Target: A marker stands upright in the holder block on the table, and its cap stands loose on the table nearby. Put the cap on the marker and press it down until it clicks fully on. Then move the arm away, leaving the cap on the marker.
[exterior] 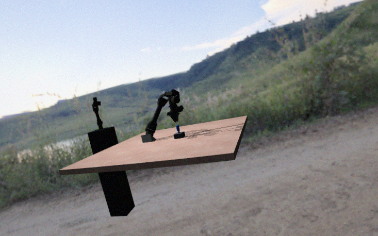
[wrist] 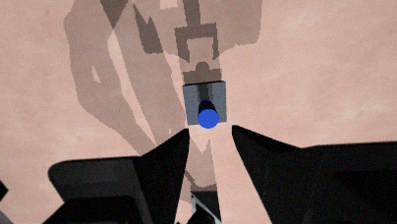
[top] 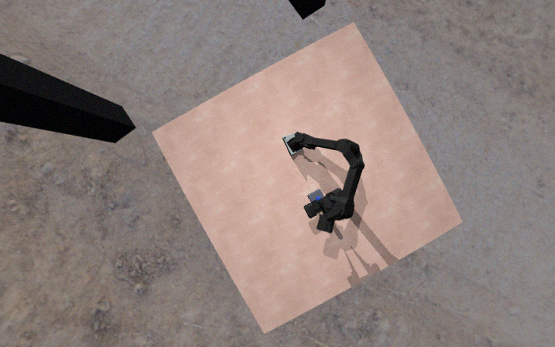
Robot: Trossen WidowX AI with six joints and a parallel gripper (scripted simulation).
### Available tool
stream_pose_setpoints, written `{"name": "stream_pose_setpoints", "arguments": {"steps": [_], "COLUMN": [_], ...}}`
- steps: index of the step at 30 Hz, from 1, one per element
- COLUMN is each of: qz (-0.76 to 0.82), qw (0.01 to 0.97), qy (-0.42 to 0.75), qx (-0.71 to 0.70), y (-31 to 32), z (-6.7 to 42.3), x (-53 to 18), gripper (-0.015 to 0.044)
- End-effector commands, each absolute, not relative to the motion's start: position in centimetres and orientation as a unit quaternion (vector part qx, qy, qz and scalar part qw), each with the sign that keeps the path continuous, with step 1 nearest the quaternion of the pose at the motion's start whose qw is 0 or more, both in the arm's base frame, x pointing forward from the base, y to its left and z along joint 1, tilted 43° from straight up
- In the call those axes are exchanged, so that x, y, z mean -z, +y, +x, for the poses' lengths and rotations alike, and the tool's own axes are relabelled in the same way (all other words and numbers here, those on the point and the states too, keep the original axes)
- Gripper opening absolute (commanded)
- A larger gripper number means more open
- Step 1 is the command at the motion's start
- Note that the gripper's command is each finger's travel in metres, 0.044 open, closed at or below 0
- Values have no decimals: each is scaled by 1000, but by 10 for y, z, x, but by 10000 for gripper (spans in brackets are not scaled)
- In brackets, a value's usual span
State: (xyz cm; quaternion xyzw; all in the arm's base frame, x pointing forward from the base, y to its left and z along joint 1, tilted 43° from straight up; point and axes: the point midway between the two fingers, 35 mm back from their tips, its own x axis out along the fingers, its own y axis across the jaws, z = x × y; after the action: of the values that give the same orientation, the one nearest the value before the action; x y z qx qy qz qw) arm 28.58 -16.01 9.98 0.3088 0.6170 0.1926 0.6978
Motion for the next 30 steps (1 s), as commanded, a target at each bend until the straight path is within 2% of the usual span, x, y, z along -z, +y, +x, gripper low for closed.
{"name": "stream_pose_setpoints", "arguments": {"steps": [1, 5, 30], "qz": [301, 301, 301], "qw": [702, 702, 702], "qy": [615, 615, 614], "qx": [-199, -199, -199], "y": [-160, -160, -147], "z": [286, 286, 289], "x": [-99, -99, -85], "gripper": [99, 0, 0]}}
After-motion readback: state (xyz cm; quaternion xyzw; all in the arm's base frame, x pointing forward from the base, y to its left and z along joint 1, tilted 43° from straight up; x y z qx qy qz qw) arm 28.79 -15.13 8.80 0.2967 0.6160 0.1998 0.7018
